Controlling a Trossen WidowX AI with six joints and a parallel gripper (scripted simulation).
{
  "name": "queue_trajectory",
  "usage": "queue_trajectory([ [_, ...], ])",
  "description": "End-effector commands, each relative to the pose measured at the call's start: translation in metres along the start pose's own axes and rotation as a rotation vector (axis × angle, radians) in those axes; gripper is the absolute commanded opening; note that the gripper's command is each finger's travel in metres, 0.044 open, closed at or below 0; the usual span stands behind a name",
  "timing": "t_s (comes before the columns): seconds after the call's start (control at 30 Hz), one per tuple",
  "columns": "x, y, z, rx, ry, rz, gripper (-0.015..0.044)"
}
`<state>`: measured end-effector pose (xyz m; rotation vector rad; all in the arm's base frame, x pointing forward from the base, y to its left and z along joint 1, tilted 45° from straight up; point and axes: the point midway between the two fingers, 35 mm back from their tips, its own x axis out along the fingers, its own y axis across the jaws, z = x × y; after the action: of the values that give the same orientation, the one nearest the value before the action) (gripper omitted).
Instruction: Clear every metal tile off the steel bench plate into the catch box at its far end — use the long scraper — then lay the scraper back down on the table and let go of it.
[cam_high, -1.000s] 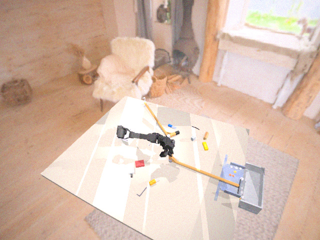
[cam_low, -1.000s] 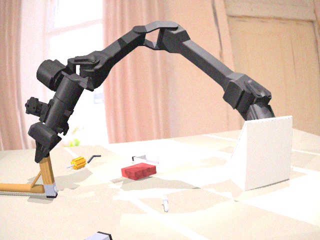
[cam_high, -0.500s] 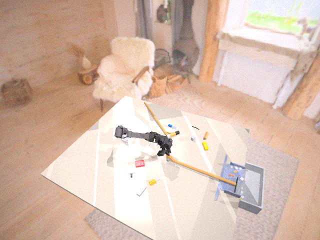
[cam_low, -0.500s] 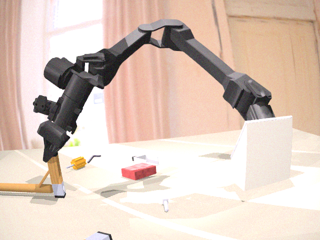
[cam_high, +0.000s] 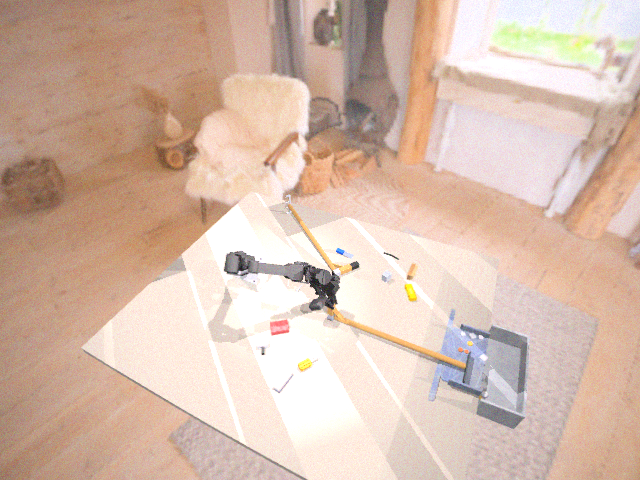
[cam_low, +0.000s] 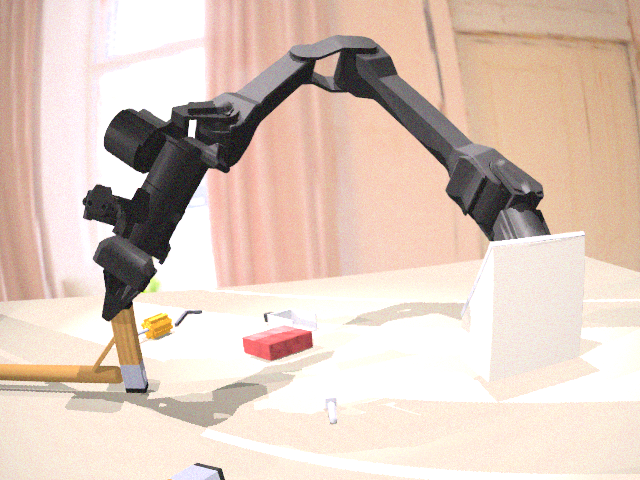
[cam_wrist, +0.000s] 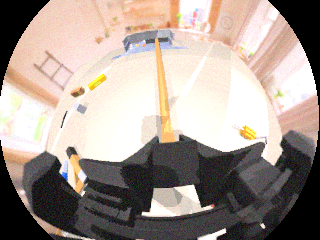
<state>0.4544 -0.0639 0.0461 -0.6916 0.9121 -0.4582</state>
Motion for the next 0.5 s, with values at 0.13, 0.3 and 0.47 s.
queue_trajectory([
  [0.13, -0.013, -0.003, -0.003, 0.012, -0.020, -0.003, 0.0000],
  [0.3, -0.018, -0.003, -0.009, 0.012, -0.021, -0.003, 0.0000],
  [0.47, -0.023, -0.003, -0.015, 0.011, -0.021, -0.003, 0.0000],
])
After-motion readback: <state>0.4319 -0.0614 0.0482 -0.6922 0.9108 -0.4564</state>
